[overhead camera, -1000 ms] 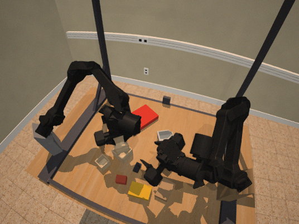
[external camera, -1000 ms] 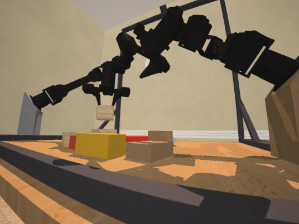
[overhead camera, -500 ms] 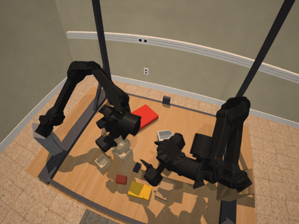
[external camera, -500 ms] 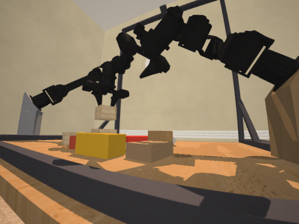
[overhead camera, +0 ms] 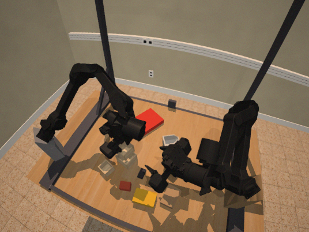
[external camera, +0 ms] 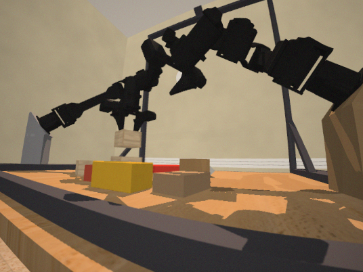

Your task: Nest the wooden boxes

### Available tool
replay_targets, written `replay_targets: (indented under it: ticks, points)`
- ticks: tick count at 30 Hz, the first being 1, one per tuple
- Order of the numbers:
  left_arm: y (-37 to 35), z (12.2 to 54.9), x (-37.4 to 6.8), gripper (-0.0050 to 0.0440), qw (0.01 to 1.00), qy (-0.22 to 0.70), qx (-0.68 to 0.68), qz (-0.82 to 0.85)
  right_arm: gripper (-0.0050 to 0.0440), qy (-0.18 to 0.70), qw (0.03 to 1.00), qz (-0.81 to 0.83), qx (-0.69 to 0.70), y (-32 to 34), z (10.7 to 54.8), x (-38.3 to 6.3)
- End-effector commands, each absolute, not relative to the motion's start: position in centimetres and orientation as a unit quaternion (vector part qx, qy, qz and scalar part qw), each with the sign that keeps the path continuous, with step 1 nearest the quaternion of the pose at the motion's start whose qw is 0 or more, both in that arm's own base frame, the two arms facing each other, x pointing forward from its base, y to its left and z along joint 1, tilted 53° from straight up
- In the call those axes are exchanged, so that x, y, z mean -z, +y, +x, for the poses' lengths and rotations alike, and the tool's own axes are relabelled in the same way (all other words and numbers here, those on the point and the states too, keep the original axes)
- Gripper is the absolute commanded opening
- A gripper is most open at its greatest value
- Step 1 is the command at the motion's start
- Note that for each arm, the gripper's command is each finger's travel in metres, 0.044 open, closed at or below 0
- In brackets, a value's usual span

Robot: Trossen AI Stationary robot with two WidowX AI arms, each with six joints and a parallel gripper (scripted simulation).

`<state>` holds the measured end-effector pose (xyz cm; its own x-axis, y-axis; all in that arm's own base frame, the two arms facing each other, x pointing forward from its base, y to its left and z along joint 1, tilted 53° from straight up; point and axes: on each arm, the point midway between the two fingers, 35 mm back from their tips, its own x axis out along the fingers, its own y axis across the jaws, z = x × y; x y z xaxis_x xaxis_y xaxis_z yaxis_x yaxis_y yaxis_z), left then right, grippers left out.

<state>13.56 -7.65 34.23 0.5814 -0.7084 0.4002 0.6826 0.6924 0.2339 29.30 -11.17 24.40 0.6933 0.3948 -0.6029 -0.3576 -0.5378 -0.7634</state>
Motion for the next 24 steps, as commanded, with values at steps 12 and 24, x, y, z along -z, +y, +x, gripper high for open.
replay_targets:
  ticks: [12, 24]
  points:
    - [-7.6, 13.6, -34.2, 0.0400, 0.890, -0.234, 0.391, 0.026, 0.0285, -0.010, 0.482, -0.784, -0.392, -10.5, 30.6, -23.2]
    - [-7.6, 13.6, -34.2, 0.0400, 0.890, -0.234, 0.391, 0.026, 0.0285, -0.010, 0.482, -0.784, -0.391, -10.2, 31.3, -22.7]
